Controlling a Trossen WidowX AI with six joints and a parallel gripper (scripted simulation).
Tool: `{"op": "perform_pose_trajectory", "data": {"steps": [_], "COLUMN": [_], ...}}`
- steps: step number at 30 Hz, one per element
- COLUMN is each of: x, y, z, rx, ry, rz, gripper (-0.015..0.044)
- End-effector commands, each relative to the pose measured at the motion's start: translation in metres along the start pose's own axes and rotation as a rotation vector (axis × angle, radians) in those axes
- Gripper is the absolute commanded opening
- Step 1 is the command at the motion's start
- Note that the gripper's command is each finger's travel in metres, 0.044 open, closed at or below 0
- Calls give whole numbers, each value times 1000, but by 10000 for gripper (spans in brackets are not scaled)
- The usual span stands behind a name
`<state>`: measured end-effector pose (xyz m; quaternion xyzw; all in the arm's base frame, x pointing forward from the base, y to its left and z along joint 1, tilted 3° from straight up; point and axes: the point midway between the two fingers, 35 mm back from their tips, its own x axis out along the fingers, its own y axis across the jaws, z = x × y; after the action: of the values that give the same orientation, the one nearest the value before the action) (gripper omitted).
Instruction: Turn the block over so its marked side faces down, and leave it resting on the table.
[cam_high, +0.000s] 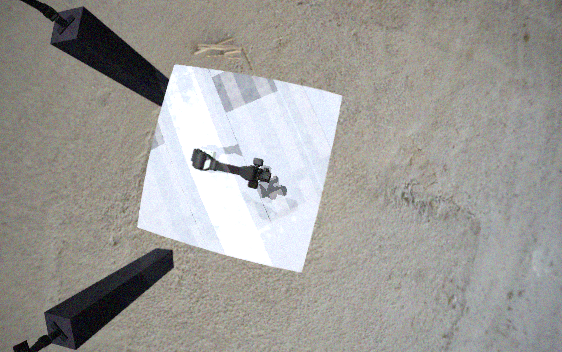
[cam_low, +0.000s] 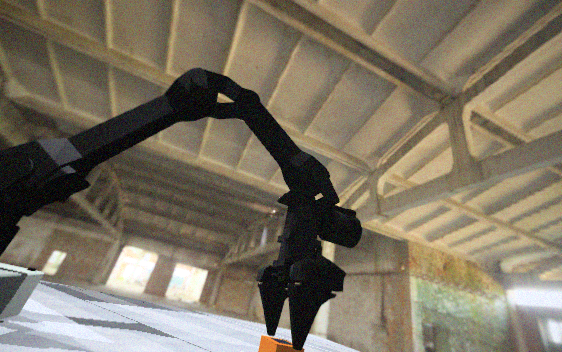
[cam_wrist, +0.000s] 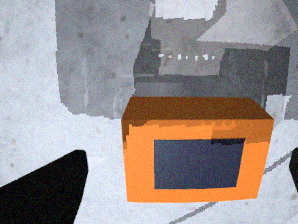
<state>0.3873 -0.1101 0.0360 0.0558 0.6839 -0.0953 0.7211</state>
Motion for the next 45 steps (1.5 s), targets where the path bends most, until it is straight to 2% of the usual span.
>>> {"op": "perform_pose_trajectory", "data": {"steps": [1, 8, 13, 35, 41, 45], "x": [8, 17, 17, 17, -12, -13], "y": [0, 0, 0, 0, 0, 0], "z": [-1, -2, -2, -2, -1, -1], "rx": [-5, -5, -5, -5, -5, -5], "ry": [5, 5, 5, 5, 4, 4], "rz": [-1, -1, -1, -1, -1, -1], "gripper": [440, 440, 309, 162, 5, 0]}}
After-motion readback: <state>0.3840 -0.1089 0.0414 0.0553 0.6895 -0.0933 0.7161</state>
